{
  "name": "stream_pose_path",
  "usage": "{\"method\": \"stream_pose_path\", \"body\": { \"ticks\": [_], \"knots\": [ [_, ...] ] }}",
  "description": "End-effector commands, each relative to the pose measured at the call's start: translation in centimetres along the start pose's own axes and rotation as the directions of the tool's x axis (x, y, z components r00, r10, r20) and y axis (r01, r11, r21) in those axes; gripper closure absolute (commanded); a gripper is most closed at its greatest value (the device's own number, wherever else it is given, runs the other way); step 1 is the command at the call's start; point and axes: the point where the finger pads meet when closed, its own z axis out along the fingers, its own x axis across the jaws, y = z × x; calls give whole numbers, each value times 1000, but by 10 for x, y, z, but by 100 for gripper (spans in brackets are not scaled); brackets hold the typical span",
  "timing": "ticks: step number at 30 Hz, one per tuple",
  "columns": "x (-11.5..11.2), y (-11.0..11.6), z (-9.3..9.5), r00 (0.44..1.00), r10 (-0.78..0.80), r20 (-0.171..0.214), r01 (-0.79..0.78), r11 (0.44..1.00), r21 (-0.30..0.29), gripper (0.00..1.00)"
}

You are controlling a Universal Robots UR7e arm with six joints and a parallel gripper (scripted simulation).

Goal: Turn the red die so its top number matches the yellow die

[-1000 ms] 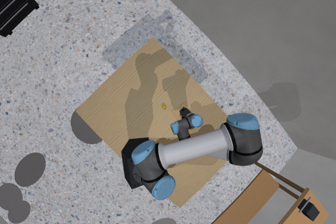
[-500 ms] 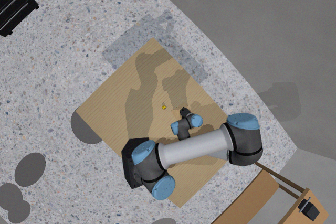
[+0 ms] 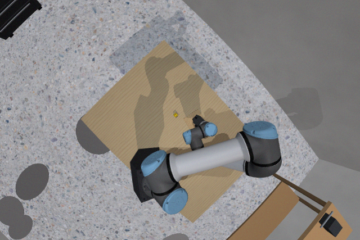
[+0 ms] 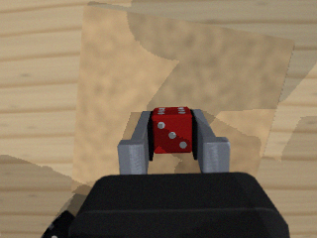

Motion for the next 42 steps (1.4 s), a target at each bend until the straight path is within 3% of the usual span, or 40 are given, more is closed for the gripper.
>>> {"method": "stream_pose_path", "body": {
  "ticks": [1, 40, 42],
  "knots": [
    [1, 0, 1, 1000, -1, -2, 1, 1000, -1, 51],
    [1, 0, 1, 1000, -1, -2, 1, 1000, -1, 51],
    [1, 0, 1, 1000, -1, -2, 1, 1000, -1, 45]
  ]
}}
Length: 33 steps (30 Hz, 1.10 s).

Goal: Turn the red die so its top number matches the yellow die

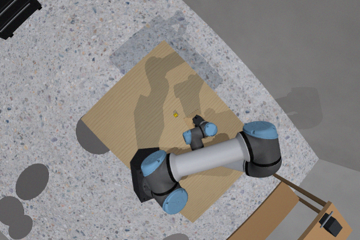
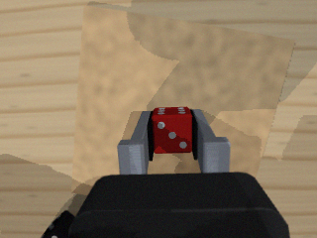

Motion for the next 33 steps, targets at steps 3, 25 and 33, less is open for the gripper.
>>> {"method": "stream_pose_path", "body": {
  "ticks": [3, 25, 33],
  "knots": [
    [1, 0, 1, 1000, -1, -2, 1, 1000, -1, 39],
    [1, 0, -1, 1000, -1, -2, 1, 1000, -1, 21],
    [1, 0, -13, 1000, -1, -2, 1, 1000, -1, 21]
  ]
}}
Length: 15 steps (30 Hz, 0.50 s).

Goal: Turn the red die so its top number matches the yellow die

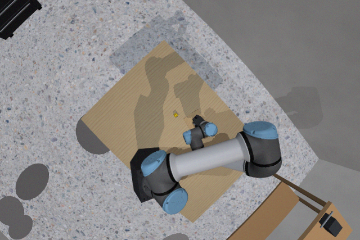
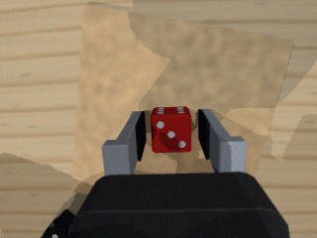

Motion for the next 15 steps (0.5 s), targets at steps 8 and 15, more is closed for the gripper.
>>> {"method": "stream_pose_path", "body": {
  "ticks": [8, 15],
  "knots": [
    [1, 0, -46, 1000, -1, -2, 1, 1000, -1, 21],
    [1, 0, -67, 1000, -1, -2, 1, 1000, -1, 21]
  ]
}}
